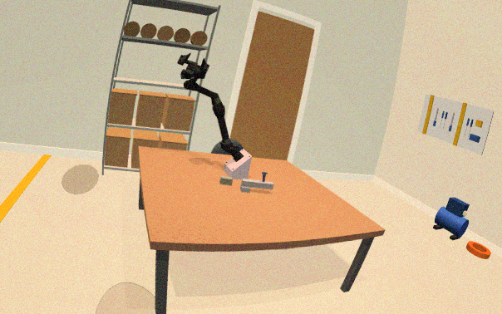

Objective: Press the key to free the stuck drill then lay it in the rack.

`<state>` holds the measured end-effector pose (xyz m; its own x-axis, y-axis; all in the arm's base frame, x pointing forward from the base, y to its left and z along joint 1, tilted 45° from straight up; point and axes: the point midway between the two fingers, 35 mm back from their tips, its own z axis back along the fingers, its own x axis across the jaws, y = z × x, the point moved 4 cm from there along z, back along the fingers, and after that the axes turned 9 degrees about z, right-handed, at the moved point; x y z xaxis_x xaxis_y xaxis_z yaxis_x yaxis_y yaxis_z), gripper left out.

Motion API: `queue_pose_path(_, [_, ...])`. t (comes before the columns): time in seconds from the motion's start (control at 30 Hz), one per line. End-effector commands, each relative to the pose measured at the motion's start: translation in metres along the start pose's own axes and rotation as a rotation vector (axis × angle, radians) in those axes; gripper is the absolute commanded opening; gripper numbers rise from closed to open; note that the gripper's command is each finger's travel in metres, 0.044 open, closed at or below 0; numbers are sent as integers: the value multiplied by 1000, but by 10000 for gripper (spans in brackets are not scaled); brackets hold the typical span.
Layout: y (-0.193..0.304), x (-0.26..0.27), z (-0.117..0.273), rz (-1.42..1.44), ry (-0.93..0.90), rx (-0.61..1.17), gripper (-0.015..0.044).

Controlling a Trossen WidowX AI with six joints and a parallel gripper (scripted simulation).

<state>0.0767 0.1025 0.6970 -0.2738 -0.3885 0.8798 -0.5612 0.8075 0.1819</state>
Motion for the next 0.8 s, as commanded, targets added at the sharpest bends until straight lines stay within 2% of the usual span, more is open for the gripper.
queue_pose_path(0.0, [0,0,0,0,0,0,374])
queue_pose_path(0.27, [-1,1,1,-14,-4,3,164])
queue_pose_path(0.47, [-41,39,16,-453,-131,97,6])
queue_pose_path(0.77, [-128,72,27,-1126,-297,240,0])
